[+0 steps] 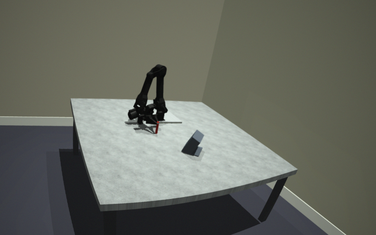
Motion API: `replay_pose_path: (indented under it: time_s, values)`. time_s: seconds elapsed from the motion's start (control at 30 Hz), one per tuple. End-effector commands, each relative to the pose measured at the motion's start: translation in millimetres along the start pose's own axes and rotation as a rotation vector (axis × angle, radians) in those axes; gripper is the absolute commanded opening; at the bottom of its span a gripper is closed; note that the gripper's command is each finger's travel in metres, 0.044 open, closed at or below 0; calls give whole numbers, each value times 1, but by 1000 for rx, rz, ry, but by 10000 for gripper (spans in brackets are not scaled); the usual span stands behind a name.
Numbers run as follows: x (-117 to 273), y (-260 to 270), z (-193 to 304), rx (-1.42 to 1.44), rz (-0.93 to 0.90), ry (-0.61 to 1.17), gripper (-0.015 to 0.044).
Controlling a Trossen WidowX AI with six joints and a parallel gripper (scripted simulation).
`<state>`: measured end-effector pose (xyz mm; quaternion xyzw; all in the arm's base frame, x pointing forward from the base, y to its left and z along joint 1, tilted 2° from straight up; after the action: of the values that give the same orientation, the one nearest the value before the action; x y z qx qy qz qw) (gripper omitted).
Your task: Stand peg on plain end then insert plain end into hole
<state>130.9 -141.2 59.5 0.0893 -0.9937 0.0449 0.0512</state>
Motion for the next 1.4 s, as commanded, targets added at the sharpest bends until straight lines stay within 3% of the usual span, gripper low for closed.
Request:
replay_pose_path:
  time_s: [0.0,0.73,0.87,1.37]
  values:
    - [1,1,1,0,0,1,49]
    - [3,7,3,-3,14,-23,49]
    - [3,6,2,-3,16,-26,130]
    - [3,6,2,-3,16,-26,130]
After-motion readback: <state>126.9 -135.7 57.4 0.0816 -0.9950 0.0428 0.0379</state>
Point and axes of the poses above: the point midway between the two fingers, 35 mm back from their tips, its own x axis back along the fingers, its own y axis across the jaws, z = x × y, the point moved 4 cm from there along x, back along the fingers, and after that the axes turned 8 degrees about x, right-handed, at the moved point
